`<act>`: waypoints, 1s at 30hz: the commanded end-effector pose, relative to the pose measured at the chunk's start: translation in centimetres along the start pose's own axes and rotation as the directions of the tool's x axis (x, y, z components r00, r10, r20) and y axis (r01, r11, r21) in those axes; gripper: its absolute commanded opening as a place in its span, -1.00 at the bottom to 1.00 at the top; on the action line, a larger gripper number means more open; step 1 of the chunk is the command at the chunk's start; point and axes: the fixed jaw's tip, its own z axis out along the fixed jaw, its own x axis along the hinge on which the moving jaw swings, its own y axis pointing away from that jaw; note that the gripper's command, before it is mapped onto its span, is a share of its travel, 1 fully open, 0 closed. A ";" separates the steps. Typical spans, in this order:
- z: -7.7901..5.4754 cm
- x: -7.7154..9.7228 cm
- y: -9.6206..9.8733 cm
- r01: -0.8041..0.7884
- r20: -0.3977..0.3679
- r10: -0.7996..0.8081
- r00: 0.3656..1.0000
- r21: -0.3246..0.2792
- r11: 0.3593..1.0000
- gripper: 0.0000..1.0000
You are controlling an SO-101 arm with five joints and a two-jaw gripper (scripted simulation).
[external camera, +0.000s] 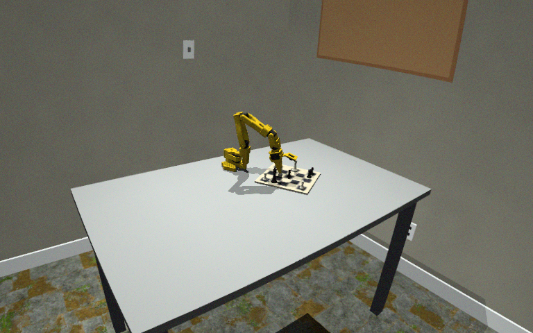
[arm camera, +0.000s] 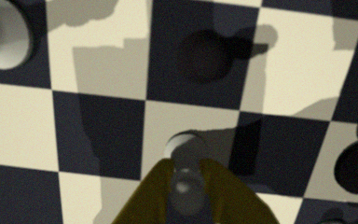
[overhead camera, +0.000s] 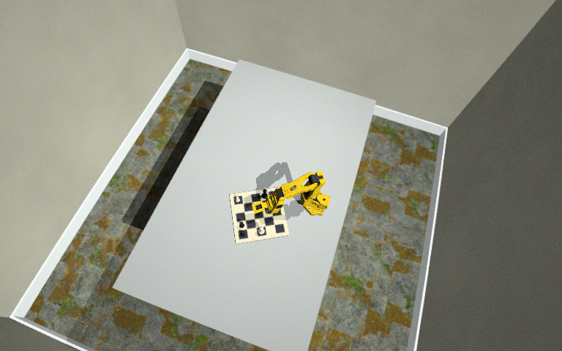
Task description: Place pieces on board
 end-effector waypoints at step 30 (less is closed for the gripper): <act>0.4 0.3 0.1 -0.006 -0.009 0.006 1.000 -0.002 1.000 -0.81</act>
